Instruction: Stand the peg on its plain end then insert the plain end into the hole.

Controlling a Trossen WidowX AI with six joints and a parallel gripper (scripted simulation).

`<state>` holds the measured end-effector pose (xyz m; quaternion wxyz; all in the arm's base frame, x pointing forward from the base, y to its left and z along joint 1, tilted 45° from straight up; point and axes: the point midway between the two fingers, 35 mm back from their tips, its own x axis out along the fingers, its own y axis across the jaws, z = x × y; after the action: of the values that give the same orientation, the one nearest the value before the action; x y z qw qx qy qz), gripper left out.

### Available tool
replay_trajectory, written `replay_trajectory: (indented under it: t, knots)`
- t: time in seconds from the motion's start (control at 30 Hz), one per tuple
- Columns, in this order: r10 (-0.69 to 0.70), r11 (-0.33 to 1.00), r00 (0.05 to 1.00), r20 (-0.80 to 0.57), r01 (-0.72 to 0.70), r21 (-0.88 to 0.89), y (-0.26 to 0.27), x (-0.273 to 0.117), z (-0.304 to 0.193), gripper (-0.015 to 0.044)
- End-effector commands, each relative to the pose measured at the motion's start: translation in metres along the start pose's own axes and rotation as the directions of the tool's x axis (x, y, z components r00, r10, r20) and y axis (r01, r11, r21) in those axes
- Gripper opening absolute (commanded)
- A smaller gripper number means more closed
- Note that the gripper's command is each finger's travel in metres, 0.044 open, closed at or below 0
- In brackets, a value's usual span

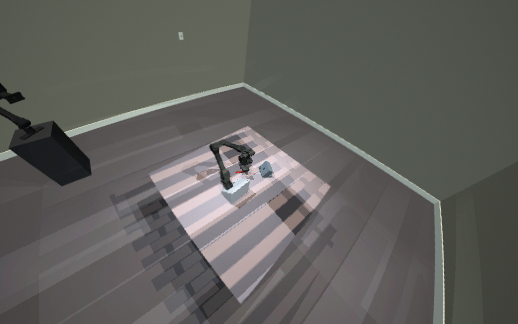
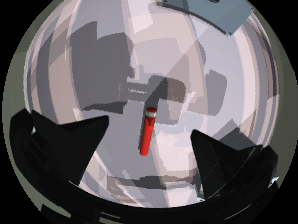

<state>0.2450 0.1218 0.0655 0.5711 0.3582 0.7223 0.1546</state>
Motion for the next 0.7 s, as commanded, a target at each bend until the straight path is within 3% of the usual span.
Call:
replay_trajectory:
  t: [0.0,0.67]
  knots:
    - [0.004,1.0,1.0,-0.006,-0.004,0.004,0.0,0.008,-0.001,0.044]
    - [0.01,1.0,1.0,-0.009,-0.01,0.004,0.001,0.039,-0.005,0.044]
